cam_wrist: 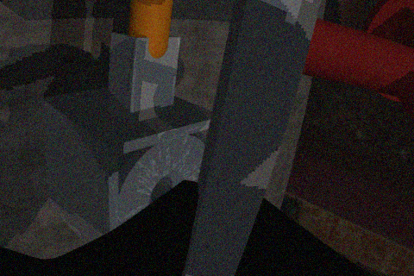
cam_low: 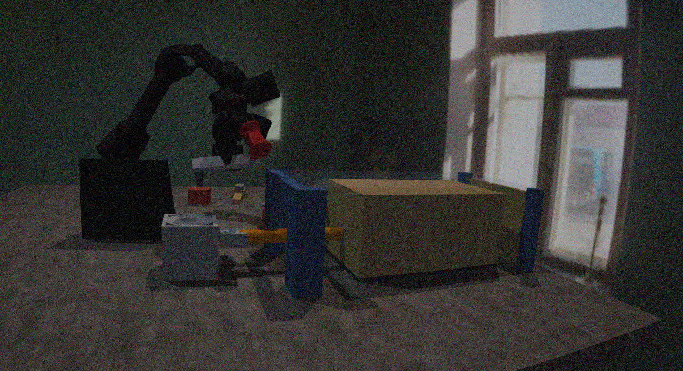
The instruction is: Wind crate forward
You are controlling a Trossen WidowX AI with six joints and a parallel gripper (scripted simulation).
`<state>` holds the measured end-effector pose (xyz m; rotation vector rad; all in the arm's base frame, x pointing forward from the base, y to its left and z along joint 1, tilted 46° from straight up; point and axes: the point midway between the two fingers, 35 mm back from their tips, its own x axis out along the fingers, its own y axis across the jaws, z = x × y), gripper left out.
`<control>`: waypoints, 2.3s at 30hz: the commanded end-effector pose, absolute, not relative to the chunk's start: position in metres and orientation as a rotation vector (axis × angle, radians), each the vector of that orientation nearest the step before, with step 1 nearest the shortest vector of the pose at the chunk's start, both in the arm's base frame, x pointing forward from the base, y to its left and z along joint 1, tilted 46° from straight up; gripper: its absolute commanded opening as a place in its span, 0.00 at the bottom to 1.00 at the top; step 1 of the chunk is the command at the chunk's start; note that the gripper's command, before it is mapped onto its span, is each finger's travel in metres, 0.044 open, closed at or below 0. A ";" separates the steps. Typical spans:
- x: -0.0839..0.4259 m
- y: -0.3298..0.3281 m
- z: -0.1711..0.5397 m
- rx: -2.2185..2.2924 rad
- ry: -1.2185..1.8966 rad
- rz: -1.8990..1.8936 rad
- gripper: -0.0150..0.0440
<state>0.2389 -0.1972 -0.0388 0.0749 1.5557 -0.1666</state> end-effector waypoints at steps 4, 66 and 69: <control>0.239 -0.200 -0.036 -0.038 1.554 -0.294 0.25; 0.224 -0.230 -0.091 -0.471 1.516 -0.714 0.25; 0.224 -0.230 -0.091 -0.473 1.516 -0.715 0.25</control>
